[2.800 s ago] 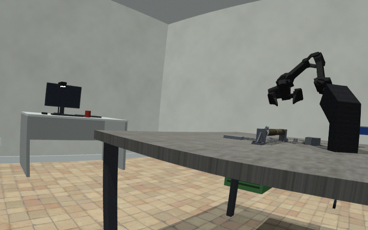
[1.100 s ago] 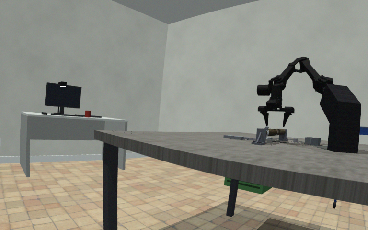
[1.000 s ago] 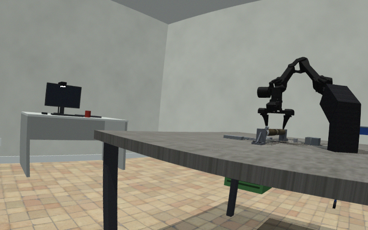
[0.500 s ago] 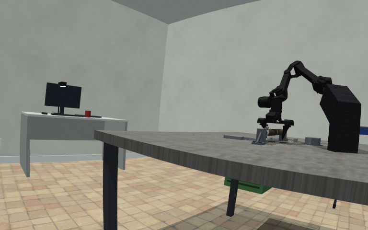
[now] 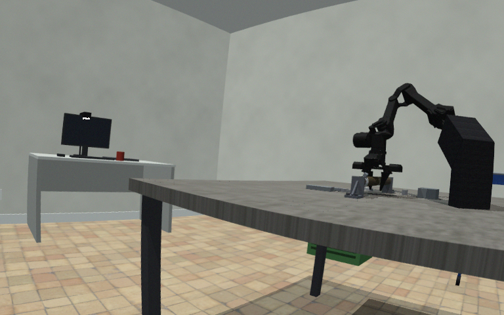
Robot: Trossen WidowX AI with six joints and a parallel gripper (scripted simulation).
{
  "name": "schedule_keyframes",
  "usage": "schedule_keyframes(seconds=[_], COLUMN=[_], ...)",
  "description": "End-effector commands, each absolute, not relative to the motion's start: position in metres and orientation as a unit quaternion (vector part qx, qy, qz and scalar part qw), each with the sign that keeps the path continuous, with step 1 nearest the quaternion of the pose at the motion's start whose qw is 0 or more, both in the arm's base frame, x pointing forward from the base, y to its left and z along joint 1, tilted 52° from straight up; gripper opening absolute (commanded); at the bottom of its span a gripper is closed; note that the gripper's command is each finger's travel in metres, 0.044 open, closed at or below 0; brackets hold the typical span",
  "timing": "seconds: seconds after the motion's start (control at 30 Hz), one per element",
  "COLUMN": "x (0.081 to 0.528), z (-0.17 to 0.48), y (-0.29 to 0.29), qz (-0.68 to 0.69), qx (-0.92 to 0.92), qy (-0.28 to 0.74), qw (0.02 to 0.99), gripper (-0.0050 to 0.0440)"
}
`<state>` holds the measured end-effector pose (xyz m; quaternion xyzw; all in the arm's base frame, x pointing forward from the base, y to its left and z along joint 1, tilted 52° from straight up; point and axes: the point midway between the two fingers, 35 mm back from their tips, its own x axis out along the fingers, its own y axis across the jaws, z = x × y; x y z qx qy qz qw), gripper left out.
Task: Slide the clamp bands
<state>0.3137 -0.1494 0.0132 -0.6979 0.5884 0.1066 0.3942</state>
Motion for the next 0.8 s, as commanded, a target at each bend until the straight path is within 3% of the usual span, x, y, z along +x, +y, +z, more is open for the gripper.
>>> schedule_keyframes(seconds=[0.0,0.63,0.77], x=[0.3143,0.3143,0.3143], z=[0.0125,0.0125,0.0125], y=[-0.149,-0.149,-0.149], qz=[0.109,0.109,0.109], qx=[-0.699,-0.699,-0.699], qy=[0.587,0.587,0.587], qw=[0.395,0.395,0.395], gripper=[0.0173,0.0083,0.0])
